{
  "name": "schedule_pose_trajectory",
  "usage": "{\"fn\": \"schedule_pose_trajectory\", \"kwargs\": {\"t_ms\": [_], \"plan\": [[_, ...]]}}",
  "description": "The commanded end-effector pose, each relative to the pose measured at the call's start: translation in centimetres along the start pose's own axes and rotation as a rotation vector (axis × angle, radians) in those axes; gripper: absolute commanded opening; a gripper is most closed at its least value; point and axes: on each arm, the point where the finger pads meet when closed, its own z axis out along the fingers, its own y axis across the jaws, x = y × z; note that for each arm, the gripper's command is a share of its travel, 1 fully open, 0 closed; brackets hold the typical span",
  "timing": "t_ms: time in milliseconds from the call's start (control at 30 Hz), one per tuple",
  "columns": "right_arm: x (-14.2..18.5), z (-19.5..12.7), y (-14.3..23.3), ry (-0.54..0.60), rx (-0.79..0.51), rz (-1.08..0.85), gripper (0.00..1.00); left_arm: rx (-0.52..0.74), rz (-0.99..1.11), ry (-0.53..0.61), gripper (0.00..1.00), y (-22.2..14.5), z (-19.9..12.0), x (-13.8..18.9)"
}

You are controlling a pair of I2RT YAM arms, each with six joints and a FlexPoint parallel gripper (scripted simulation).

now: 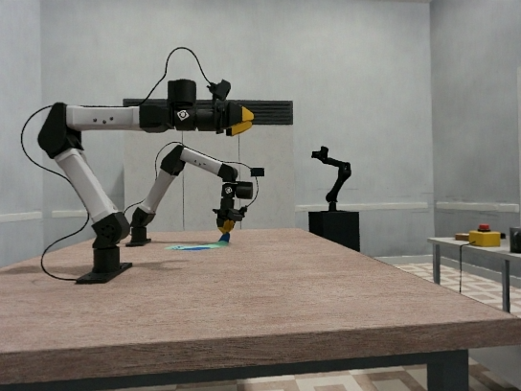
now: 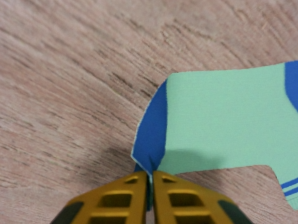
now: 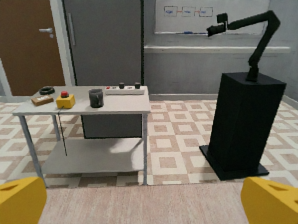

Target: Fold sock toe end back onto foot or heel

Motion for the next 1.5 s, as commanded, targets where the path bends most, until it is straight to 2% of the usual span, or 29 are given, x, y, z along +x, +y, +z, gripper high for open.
{"fn": "schedule_pose_trajectory", "kwargs": {"t_ms": [0, 100, 233, 500, 533, 633, 667, 733, 767, 867, 1133, 1167, 1300, 1333, 1467], "plan": [[-0.6, -0.1, 0.0, -0.015, 0.002, -0.001, 1.00, -0.057, 0.001, -0.035, 0.05, 0.4, -2.0, -0.8], [-0.6, -0.1, 0.0, -0.015, 0.002, -0.001, 1.00, -0.028, -0.014, -0.001, 0.05, 0.5, -0.6, 0.6], [-0.6, -0.1, 0.0, -0.015, 0.002, -0.001, 1.00, -0.038, 0.009, -0.011, 0.05, 0.5, -1.1, -0.3], [-0.6, -0.1, 0.0, -0.015, 0.002, -0.001, 1.00, -0.027, 0.009, -0.009, 0.05, 0.3, -0.9, -0.2], [-0.6, -0.1, 0.0, -0.015, 0.002, -0.001, 1.00, -0.123, -0.020, -0.039, 0.05, 0.2, -1.8, -0.6], [-0.6, -0.1, 0.0, -0.015, 0.002, -0.001, 1.00, -0.173, -0.026, -0.038, 0.05, -0.6, -2.4, -0.5], [-0.6, -0.1, 0.0, -0.015, 0.002, -0.001, 1.00, -0.129, 0.004, -0.033, 0.05, -1.4, -2.2, -0.3], [-0.6, -0.1, 0.0, -0.015, 0.002, -0.001, 1.00, -0.129, 0.004, -0.033, 0.05, -1.4, -2.2, -0.3], [-0.6, -0.1, 0.0, -0.015, 0.002, -0.001, 1.00, -0.181, -0.021, -0.038, 0.05, -1.1, -2.5, -0.5], [-0.6, -0.1, 0.0, -0.015, 0.002, -0.001, 1.00, -0.125, -0.019, -0.006, 0.05, -0.5, -0.9, 0.3], [-0.6, -0.1, 0.0, -0.015, 0.002, -0.001, 1.00, -0.133, -0.006, -0.016, 0.05, -0.7, -1.4, -0.5], [-0.6, -0.1, 0.0, -0.015, 0.002, -0.001, 1.00, -0.201, -0.020, -0.044, 0.05, -1.2, -2.3, -0.6], [-0.6, -0.1, 0.0, -0.015, 0.002, -0.001, 1.00, -0.169, 0.004, -0.026, 0.05, -2.3, -2.2, -0.2], [-0.6, -0.1, 0.0, -0.015, 0.002, -0.001, 1.00, -0.239, -0.026, -0.045, 0.05, -1.9, -2.5, -0.7], [-0.6, -0.1, 0.0, -0.015, 0.002, -0.001, 1.00, -0.290, -0.026, -0.046, 0.05, -3.1, -2.6, -0.8]]}}
